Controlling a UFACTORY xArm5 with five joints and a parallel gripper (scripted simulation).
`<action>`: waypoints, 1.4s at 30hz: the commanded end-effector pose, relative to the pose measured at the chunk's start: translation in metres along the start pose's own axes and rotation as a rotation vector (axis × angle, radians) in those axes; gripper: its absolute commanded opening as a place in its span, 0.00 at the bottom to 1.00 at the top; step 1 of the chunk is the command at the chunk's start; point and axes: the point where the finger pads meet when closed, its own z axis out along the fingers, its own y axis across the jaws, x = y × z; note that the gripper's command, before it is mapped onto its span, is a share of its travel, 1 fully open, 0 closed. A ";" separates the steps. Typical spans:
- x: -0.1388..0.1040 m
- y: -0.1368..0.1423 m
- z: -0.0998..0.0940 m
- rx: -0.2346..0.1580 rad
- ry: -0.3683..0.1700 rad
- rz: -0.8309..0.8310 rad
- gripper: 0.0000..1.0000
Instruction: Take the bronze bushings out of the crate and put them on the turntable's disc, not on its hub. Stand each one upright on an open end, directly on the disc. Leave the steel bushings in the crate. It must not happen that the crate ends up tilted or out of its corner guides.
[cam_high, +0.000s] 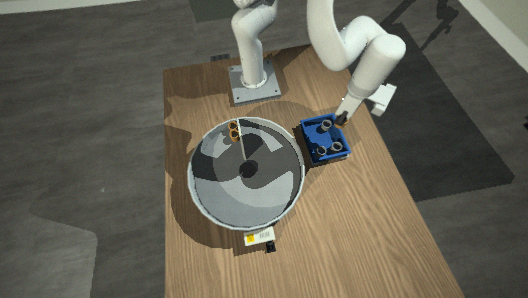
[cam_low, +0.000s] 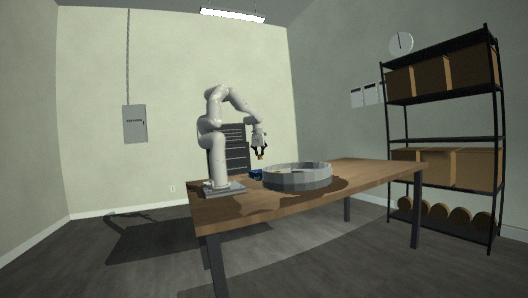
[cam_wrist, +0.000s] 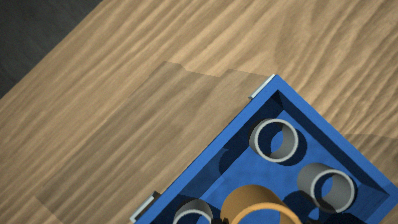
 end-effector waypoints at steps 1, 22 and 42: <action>0.001 0.000 -0.002 -0.001 0.004 0.000 0.00; -0.011 0.013 -0.002 -0.001 0.004 0.000 0.00; -0.118 0.124 -0.002 0.000 0.004 0.000 0.00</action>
